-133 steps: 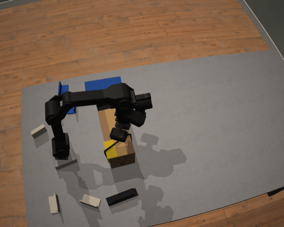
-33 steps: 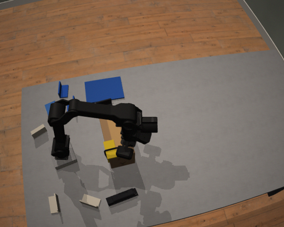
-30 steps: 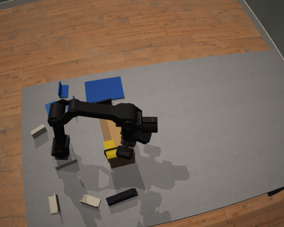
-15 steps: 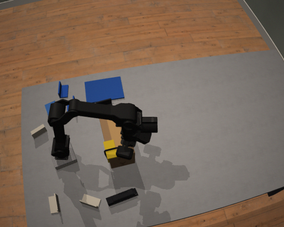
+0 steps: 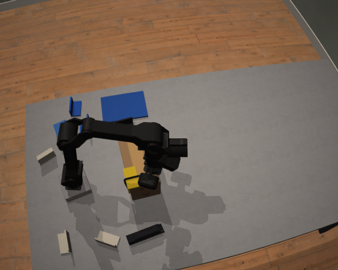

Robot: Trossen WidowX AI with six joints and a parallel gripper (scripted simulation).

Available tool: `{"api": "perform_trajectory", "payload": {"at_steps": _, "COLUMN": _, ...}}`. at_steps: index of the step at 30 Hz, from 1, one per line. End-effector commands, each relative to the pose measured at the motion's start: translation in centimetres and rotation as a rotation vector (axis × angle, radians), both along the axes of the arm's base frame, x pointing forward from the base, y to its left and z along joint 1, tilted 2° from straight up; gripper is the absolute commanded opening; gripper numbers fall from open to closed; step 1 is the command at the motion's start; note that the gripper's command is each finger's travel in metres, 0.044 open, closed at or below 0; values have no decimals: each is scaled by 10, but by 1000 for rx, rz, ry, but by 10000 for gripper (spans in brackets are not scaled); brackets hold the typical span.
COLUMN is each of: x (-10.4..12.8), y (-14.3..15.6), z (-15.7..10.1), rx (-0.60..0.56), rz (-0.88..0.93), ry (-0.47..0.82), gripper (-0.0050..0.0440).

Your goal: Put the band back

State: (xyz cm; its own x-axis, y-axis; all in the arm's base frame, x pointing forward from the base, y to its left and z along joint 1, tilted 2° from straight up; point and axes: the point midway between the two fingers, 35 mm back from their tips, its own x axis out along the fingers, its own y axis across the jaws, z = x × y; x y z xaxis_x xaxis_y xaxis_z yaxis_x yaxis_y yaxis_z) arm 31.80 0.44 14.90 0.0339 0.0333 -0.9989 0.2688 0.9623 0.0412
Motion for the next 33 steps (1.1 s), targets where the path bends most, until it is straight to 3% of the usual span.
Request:
{"api": "perform_trajectory", "payload": {"at_steps": 1, "x": 1, "y": -2, "z": -3, "rx": -22, "rz": -17, "ry": 9, "gripper": 0}}
{"api": "perform_trajectory", "payload": {"at_steps": 8, "x": 1, "y": -2, "z": -2, "rx": -21, "rz": -17, "ry": 9, "gripper": 0}}
{"api": "perform_trajectory", "payload": {"at_steps": 14, "x": -1, "y": 0, "z": 40, "rx": -9, "rz": -7, "ry": 0, "gripper": 0}}
{"api": "perform_trajectory", "payload": {"at_steps": 32, "x": -1, "y": -1, "z": 35, "rx": -11, "rz": -9, "ry": -5, "gripper": 0}}
{"api": "perform_trajectory", "payload": {"at_steps": 33, "x": -1, "y": 0, "z": 39, "rx": -11, "rz": -9, "ry": -4, "gripper": 22}}
